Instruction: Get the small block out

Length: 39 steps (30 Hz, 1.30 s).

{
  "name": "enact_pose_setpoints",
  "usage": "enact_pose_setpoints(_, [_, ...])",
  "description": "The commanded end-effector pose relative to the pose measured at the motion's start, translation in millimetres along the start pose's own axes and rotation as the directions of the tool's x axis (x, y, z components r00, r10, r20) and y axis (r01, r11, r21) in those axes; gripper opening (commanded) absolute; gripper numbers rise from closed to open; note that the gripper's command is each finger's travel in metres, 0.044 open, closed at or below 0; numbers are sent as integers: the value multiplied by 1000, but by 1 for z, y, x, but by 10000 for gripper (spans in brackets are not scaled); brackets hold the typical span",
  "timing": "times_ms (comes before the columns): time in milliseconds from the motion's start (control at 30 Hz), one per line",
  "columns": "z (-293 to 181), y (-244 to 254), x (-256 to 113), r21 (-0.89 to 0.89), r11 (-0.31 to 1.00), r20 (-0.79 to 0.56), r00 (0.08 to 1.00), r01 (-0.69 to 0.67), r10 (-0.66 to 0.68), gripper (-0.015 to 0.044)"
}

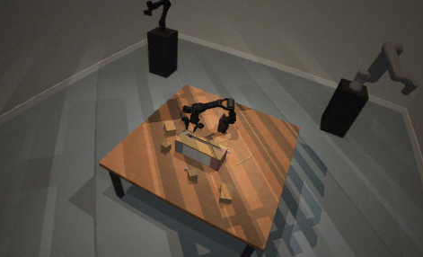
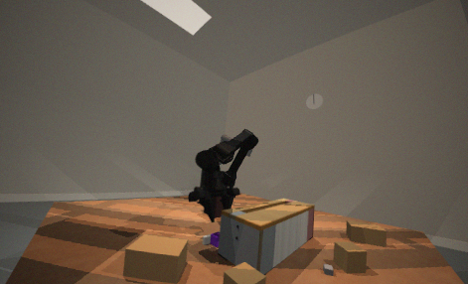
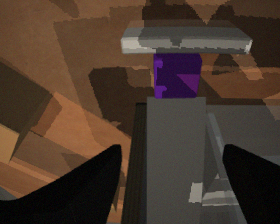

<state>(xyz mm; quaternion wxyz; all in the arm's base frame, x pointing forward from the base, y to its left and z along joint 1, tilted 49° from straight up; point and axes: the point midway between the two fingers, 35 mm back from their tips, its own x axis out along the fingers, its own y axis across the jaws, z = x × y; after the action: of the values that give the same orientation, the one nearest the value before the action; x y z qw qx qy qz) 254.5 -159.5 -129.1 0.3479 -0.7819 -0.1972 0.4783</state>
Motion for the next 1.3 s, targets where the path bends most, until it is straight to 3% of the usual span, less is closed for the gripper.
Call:
enact_pose_setpoints(0, [10,-2,13,12,1000,-5,1000,8,-7,285])
enact_pose_setpoints(1267, [29,-6,65,13,1000,-6,1000,10,-10,285])
